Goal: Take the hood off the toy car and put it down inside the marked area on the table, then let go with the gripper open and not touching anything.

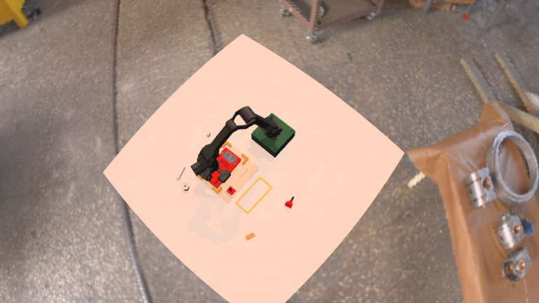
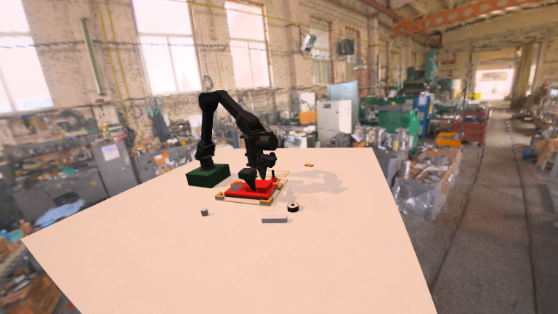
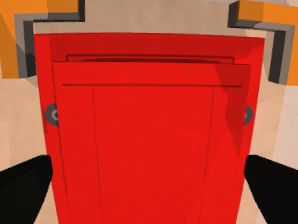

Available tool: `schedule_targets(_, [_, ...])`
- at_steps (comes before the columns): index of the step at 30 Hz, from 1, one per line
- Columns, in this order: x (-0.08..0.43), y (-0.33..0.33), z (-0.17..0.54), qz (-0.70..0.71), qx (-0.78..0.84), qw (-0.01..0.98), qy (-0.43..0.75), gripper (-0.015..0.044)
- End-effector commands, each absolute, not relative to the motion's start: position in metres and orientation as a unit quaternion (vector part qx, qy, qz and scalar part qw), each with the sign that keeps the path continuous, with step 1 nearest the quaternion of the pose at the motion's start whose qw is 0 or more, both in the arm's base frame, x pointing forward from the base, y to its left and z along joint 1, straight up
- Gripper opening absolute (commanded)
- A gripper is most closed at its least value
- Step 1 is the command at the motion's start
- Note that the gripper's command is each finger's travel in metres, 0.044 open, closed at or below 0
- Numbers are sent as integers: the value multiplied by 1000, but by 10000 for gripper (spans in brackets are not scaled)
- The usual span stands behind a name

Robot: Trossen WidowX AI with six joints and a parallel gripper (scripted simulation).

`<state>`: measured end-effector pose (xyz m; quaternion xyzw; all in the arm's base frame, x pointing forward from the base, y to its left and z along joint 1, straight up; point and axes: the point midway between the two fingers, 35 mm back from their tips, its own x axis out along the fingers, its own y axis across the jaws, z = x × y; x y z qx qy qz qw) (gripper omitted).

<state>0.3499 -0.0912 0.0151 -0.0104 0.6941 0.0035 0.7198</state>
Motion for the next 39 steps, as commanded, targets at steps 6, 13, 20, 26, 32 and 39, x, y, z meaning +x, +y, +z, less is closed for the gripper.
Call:
schedule_targets(6, [348, -91, 8, 5, -12, 717, 696, 440])
schedule_targets(13, [350, -91, 11, 4, -10, 720, 694, 335])
schedule_targets(20, [350, -91, 11, 4, -10, 720, 694, 288])
schedule_targets(26, [350, -91, 12, 4, -10, 720, 694, 170])
schedule_targets(32, [350, -91, 16, 4, -10, 720, 694, 12])
schedule_targets(39, [350, -91, 20, 4, -10, 720, 694, 0])
